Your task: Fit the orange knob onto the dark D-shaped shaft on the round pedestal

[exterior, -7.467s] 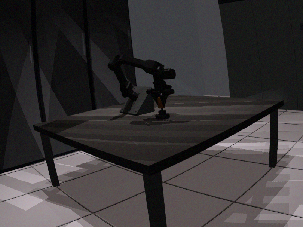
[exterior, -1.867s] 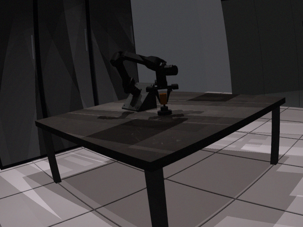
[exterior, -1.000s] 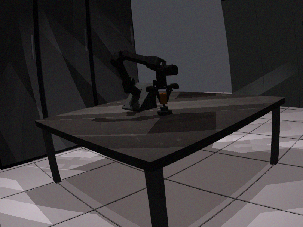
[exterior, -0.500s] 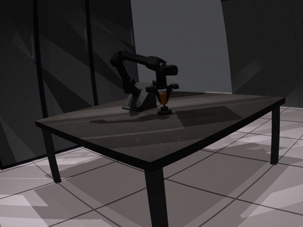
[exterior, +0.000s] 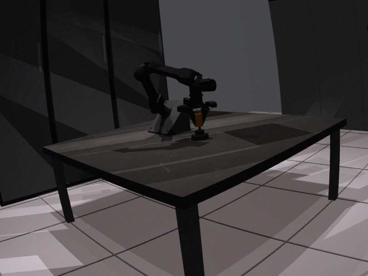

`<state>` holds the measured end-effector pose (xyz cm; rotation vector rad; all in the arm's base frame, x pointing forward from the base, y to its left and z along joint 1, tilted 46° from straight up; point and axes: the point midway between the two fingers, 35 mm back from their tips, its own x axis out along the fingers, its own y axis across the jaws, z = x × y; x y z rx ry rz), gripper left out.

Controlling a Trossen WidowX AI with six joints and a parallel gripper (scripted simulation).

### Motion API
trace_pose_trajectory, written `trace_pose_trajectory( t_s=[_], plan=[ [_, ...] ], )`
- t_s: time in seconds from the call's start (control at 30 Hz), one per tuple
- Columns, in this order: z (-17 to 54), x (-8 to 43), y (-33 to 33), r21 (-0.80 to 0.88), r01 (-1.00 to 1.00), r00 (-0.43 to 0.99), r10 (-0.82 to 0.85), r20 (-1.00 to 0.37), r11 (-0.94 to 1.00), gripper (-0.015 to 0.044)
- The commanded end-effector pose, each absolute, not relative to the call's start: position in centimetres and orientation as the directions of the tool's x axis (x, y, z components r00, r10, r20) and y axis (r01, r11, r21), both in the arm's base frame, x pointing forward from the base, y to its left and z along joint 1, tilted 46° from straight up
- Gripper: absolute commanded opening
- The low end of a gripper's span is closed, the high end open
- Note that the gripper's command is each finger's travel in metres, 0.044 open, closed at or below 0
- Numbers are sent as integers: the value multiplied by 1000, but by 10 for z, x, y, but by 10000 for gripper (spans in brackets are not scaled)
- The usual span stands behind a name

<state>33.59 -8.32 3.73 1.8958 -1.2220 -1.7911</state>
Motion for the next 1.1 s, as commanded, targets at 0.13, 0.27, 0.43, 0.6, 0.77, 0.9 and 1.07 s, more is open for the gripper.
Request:
trace_pose_trajectory(
  t_s=[0.13, 0.27, 0.43, 0.6, 0.77, 0.9, 1.07],
  plan=[
    [36, 335, -84, 694, -369, -115, -710, -695, -619, 0],
    [36, 335, -84, 694, -369, -115, -710, -695, -619, 0],
    [36, 335, -85, 694, -369, -115, -710, -695, -619, 0],
    [39, 336, -82, 694, -369, -115, -710, -695, -619, 0],
    [39, 337, -82, 707, -288, -115, -710, -695, -645, 0],
    [37, 336, -83, 718, -169, -115, -710, -695, -675, 0],
    [36, 335, -83, 718, -169, -115, -710, -695, -675, 0]
  ],
)
